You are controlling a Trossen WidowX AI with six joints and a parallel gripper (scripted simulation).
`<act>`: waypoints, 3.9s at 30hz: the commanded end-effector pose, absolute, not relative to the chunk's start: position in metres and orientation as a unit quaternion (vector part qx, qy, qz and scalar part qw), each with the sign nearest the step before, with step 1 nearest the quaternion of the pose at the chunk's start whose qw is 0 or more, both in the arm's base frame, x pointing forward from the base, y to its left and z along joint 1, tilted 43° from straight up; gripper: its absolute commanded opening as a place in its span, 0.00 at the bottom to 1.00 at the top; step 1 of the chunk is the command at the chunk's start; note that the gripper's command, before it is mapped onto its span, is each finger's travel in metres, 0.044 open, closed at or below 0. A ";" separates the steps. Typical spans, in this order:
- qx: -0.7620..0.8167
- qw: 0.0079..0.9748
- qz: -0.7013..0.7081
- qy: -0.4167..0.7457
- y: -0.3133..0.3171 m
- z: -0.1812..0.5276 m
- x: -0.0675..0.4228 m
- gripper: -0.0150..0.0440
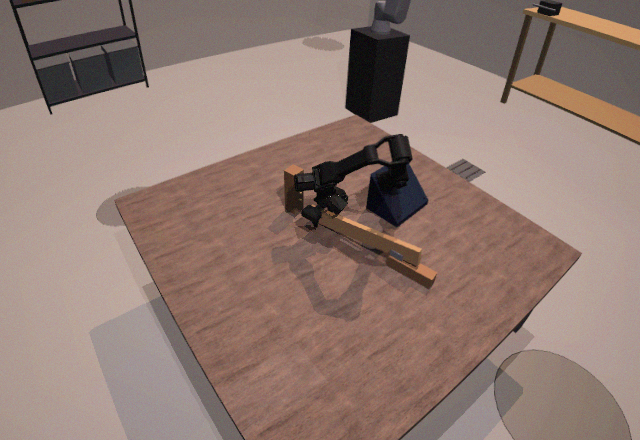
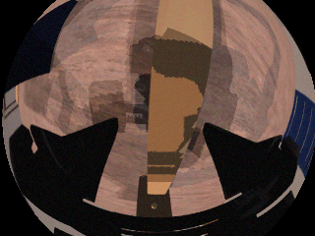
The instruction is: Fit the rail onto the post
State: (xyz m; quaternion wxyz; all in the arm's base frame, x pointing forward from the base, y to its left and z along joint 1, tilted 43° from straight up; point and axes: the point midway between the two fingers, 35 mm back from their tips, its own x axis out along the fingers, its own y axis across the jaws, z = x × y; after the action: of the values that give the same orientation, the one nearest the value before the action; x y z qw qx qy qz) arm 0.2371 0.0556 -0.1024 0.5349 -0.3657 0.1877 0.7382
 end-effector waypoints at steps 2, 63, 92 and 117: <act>-0.360 0.537 0.739 0.190 0.057 -0.104 0.234 0.78; -0.361 0.537 0.739 0.190 0.047 -0.092 0.241 0.25; -0.361 0.536 0.739 0.190 0.038 -0.081 0.244 0.25; -0.361 0.536 0.739 0.190 0.029 -0.072 0.246 0.25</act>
State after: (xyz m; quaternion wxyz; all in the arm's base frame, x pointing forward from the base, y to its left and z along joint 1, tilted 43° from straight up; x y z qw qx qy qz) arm 0.2411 0.0333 -0.0757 0.5319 -0.3562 0.1925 0.7437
